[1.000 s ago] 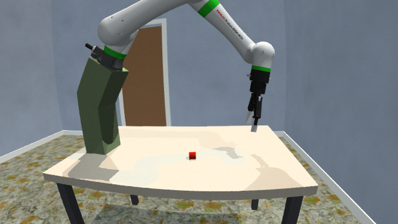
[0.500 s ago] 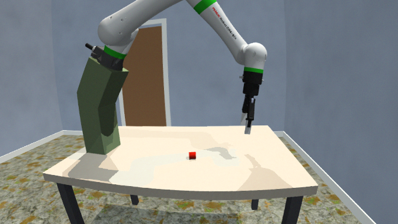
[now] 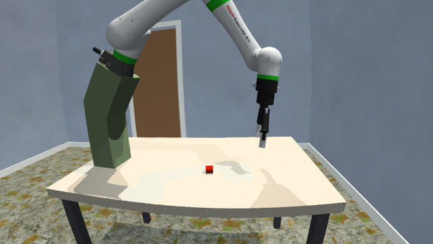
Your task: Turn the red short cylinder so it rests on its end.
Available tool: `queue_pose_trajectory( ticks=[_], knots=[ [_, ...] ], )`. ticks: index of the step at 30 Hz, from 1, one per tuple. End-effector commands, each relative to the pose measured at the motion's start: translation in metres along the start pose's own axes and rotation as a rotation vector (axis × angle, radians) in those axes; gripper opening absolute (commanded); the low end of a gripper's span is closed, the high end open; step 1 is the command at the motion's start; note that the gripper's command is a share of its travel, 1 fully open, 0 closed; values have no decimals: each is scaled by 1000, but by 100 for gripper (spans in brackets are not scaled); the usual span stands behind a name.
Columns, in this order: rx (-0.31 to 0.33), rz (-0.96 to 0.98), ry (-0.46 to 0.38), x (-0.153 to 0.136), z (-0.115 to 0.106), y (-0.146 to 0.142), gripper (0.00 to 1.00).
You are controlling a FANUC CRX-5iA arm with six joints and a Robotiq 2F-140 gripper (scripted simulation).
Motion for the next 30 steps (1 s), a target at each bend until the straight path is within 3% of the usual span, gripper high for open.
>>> queue_pose_trajectory(
  ticks=[1, 3, 5, 16, 18, 30],
  knots=[
    [-1, 0, 1, 0, 0, 0, 100],
    [-1, 0, 1, 0, 0, 0, 100],
    [-6, 2, 18, -32, 6, -2, 100],
    [-6, 2, 18, -32, 6, -2, 100],
    [-11, 4, 34, -63, 9, -3, 100],
    [-11, 4, 34, -63, 9, -3, 100]
  ],
)
Point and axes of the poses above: the point where the finger pads meet when closed, its own z axis out along the fingers, its own y axis across the jaws, x = y × z, the point moved 4 cm from there along -z, back along the fingers, and after that the axes turned 14 degrees about -z, right-handed, at the moved point
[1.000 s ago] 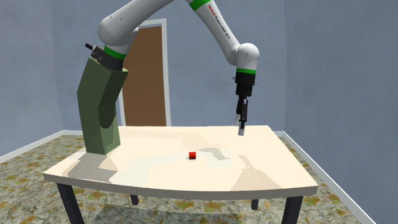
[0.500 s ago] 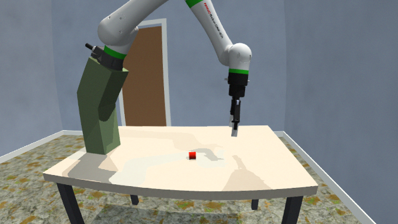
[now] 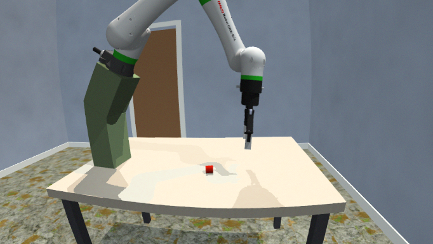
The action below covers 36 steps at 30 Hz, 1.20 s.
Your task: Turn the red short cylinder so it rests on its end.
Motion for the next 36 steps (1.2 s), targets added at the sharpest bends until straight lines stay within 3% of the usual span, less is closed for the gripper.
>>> queue_pose_trajectory(
  ticks=[1, 2, 15, 17, 32, 34, 36],
  knots=[
    [-3, 1, 8, -15, 1, -1, 100],
    [-5, 2, 15, -30, 1, -1, 100],
    [-5, 2, 15, -30, 1, -1, 100],
    [-9, 4, 28, -57, 0, -3, 100],
    [-9, 4, 28, -57, 0, -3, 100],
    [-12, 5, 39, -82, -1, -4, 100],
    [-12, 5, 39, -82, -1, -4, 100]
  ],
)
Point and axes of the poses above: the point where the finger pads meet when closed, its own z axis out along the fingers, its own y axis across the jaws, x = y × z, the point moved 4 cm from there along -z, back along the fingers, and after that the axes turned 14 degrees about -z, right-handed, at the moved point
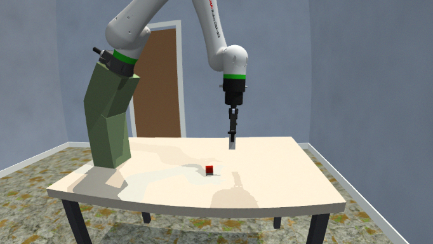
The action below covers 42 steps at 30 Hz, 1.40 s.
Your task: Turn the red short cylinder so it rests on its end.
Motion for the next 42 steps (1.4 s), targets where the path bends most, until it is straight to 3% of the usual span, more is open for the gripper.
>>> queue_pose_trajectory(
  ticks=[1, 16, 18, 42],
  knots=[
    [-6, 1, 9, -16, -1, -1, 100],
    [-6, 1, 9, -16, -1, -1, 100],
    [-8, 3, 19, -38, -4, -2, 100],
    [-8, 3, 19, -38, -4, -2, 100]
  ],
)
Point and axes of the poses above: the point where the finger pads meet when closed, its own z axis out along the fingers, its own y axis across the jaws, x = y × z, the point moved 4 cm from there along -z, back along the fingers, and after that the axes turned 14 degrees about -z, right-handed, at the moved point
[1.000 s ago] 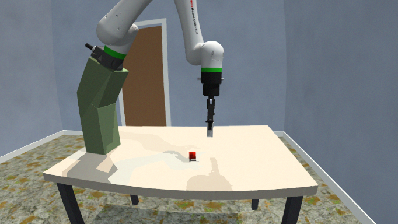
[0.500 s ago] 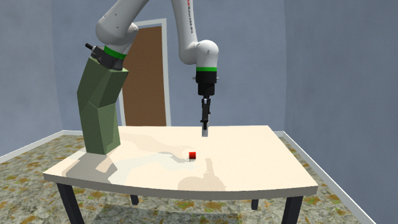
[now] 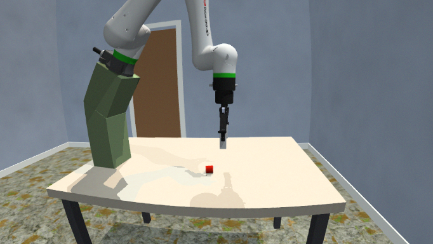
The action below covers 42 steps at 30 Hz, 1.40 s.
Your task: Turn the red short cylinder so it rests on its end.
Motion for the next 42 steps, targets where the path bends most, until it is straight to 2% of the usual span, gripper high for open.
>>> queue_pose_trajectory(
  ticks=[1, 8, 9, 42],
  knots=[
    [-1, 0, 1, 0, 0, 0, 100],
    [-1, 0, 1, 0, 0, 0, 100],
    [-2, 1, 5, -10, -2, 0, 100],
    [-2, 1, 5, -10, -2, 0, 100]
  ],
)
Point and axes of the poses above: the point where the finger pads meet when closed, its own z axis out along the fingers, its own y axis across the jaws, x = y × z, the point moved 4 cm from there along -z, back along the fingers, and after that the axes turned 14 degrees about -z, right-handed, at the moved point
